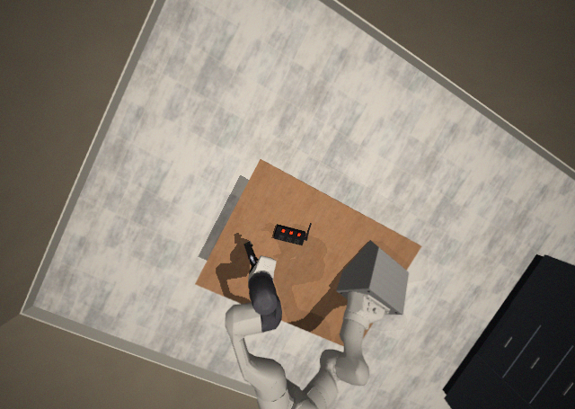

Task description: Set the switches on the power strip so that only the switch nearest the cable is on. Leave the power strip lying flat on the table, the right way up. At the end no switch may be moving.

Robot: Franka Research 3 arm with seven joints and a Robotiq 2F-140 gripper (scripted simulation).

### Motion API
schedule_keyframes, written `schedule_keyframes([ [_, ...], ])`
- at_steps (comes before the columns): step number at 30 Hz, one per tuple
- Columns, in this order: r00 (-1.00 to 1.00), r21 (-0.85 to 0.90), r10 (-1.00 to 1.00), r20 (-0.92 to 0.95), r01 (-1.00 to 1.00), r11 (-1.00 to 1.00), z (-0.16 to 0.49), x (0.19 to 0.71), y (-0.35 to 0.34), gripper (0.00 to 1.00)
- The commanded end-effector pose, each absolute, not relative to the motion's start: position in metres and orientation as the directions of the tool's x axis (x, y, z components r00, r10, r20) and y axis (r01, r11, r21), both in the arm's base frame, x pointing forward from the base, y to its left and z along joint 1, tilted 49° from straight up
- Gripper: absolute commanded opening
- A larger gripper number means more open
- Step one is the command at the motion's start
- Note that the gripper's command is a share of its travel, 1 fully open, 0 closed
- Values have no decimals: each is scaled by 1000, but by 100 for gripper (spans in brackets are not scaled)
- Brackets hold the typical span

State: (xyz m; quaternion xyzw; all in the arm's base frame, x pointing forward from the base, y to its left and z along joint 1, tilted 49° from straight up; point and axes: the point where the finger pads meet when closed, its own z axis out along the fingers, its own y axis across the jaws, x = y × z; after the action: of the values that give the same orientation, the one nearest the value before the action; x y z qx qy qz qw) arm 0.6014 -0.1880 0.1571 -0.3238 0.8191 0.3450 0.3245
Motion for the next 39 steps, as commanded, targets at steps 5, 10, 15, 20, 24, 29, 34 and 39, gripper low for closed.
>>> schedule_keyframes([
  [5, -617, 391, -277, -736, -722, 571, 157, 603, -188, 100],
  [10, -617, 391, -277, -736, -722, 571, 157, 603, -188, 100],
  [15, -617, 391, -277, -736, -722, 571, 157, 603, -188, 100],
  [20, -731, 512, -174, -660, -607, 608, 141, 597, -187, 100],
  [24, -731, 512, -174, -660, -607, 608, 141, 597, -187, 100],
  [29, -731, 512, -174, -660, -607, 608, 141, 597, -187, 100],
  [34, -823, 618, -68, -564, -475, 626, 125, 590, -186, 100],
  [39, -918, 750, 100, -383, -246, 614, 65, 559, -179, 100],
])
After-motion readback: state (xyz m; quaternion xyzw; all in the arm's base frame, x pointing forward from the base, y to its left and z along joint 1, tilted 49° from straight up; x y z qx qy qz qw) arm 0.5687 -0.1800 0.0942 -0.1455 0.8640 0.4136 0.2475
